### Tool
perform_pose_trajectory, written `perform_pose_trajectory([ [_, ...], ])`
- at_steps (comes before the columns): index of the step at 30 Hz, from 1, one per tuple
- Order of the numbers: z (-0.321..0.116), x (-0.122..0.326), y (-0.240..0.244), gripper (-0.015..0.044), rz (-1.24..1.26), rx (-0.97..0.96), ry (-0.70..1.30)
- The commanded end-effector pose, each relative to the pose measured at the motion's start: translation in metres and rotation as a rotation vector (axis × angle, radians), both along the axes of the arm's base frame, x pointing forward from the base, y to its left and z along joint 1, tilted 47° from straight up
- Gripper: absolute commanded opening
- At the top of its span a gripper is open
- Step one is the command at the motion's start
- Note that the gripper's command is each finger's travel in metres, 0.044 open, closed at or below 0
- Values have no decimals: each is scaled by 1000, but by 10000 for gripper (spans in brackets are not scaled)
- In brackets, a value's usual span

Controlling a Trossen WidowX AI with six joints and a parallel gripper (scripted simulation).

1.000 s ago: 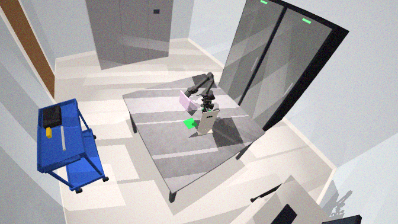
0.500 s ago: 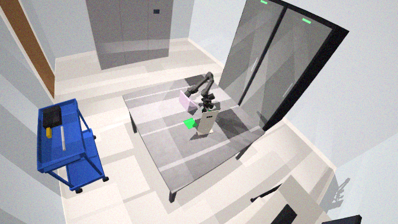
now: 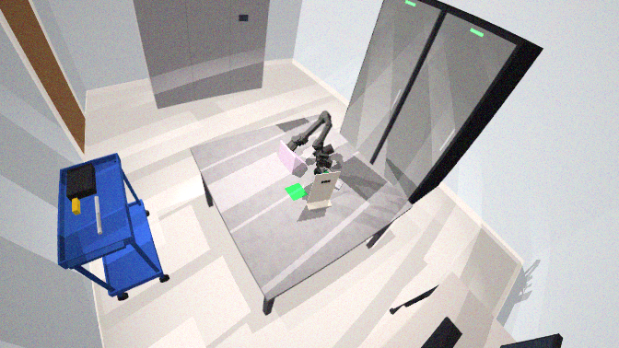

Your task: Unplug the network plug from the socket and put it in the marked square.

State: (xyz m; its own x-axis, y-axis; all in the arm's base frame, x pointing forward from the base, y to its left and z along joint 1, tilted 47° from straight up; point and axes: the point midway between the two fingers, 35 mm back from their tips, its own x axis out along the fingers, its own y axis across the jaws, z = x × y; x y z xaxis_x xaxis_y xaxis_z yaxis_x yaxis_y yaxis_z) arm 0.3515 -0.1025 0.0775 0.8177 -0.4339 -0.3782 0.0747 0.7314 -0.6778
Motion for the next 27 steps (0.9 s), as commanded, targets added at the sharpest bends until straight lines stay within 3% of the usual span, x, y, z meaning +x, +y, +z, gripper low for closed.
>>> perform_pose_trajectory([
  [1, 0, -3, 0, 0, -7, 2, -1],
  [27, 4, -13, 4, 0, -7, 2, 0],
])
